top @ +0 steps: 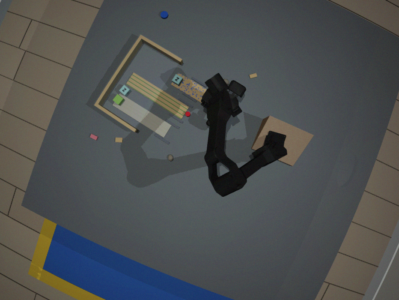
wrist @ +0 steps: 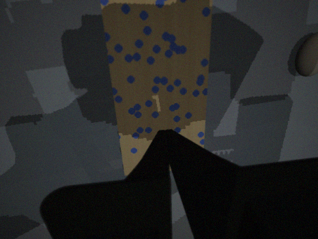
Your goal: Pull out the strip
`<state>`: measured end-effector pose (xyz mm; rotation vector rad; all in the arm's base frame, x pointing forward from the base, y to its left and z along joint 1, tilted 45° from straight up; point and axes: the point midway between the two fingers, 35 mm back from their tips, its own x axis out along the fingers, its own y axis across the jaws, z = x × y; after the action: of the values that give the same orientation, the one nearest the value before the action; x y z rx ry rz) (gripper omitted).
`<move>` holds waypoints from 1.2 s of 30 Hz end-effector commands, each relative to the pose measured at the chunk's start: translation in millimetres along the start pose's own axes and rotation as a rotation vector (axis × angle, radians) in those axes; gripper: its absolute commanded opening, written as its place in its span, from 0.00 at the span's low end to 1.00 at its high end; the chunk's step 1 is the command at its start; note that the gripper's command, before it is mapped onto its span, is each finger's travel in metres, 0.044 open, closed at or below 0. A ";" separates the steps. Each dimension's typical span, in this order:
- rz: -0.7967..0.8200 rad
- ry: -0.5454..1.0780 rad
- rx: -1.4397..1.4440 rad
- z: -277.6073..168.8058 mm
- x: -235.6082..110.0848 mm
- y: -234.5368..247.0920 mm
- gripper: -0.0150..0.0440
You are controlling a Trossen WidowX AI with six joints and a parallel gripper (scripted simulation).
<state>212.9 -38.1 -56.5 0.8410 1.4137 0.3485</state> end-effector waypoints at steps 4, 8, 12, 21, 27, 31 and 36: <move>0.002 0.039 0.008 -19.9 6.3 1.4 0.25; 0.002 0.040 0.009 -25.3 6.2 1.5 0.25; 0.002 0.040 0.009 -27.6 6.1 1.5 0.25; 0.002 0.040 0.009 -27.6 6.1 1.5 0.25; 0.002 0.040 0.009 -27.6 6.1 1.5 0.25; 0.002 0.040 0.009 -27.6 6.1 1.5 0.25; 0.002 0.040 0.009 -27.6 6.1 1.5 0.25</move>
<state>197.0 -32.8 -55.7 0.8428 1.4165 0.3496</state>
